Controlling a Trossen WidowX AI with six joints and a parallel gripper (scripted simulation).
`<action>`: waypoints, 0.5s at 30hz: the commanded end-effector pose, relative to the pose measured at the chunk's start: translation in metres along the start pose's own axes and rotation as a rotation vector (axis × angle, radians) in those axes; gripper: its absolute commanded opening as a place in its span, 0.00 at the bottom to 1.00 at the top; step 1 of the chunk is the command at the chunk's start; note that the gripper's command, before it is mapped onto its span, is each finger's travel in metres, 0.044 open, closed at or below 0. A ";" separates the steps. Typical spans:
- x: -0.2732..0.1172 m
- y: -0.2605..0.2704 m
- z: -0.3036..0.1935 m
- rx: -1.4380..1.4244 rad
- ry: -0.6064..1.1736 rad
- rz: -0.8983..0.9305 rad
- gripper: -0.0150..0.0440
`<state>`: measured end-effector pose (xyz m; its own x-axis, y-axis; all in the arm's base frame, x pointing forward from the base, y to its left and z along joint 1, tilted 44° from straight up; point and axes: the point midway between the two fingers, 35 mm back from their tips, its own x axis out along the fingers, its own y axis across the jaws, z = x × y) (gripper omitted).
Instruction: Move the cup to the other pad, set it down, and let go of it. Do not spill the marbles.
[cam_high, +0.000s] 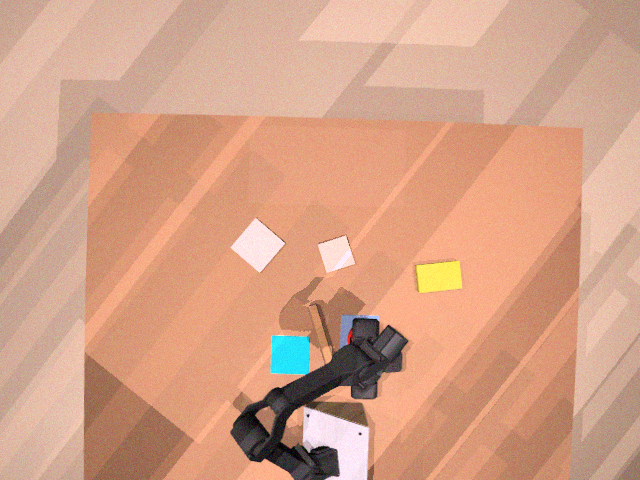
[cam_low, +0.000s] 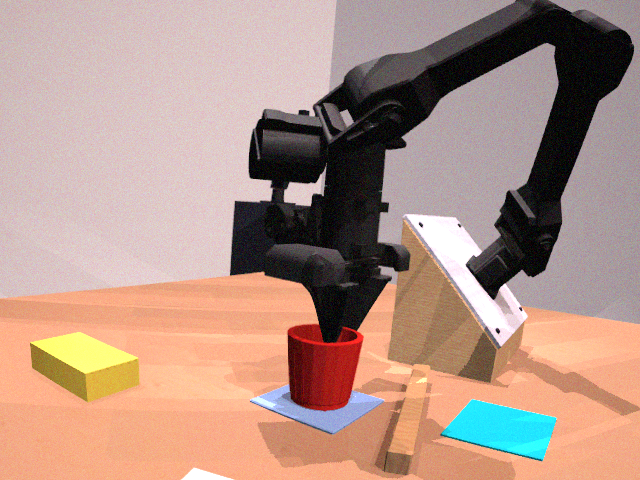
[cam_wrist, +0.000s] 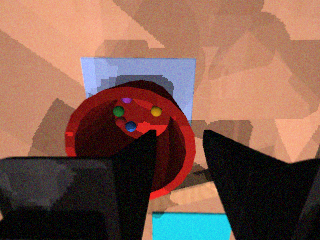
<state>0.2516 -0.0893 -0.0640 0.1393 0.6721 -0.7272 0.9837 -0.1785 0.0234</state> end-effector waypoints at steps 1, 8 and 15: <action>0.007 -0.002 -0.001 0.007 0.006 -0.003 0.50; 0.019 -0.002 -0.002 0.006 0.008 -0.003 0.50; 0.024 -0.003 -0.003 0.006 0.009 -0.004 0.50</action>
<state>0.2527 -0.0727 -0.0790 0.1365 0.6758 -0.7243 0.9841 -0.1765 0.0208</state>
